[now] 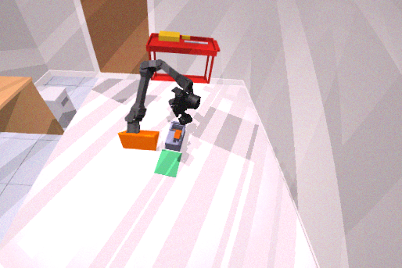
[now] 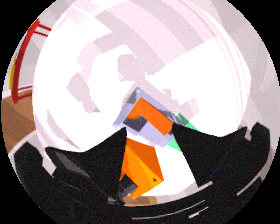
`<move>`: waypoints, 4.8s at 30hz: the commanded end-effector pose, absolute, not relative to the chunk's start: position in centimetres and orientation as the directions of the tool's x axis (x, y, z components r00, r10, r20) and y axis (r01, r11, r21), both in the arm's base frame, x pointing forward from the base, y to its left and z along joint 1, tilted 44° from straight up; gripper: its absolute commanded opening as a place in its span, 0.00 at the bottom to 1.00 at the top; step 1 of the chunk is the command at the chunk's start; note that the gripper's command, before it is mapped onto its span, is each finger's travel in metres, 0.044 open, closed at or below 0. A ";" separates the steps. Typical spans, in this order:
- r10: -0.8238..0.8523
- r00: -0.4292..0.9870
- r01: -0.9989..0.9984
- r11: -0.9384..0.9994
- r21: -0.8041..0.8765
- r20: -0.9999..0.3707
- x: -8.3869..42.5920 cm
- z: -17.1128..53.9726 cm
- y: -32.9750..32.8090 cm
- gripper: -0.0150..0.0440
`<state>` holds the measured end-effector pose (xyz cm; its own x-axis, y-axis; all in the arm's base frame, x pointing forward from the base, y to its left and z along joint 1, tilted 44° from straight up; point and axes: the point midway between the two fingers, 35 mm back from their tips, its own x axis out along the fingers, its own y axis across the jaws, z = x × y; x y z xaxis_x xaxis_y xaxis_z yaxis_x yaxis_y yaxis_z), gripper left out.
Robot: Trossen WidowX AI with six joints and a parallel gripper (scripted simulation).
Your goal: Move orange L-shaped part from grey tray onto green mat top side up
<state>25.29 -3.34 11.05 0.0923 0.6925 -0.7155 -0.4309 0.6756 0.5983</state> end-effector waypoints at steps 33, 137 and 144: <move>0.690 0.083 -0.973 0.213 0.091 -0.719 24.9 5.1 -4.0 0.73; 0.689 0.082 -0.973 0.212 0.092 -0.720 24.5 8.6 -7.4 0.25; 0.689 0.082 -0.973 0.212 0.092 -0.720 24.4 8.7 -7.5 0.25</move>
<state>24.42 -7.20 8.57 0.0827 0.6936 -0.7156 -0.9715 0.2160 0.0971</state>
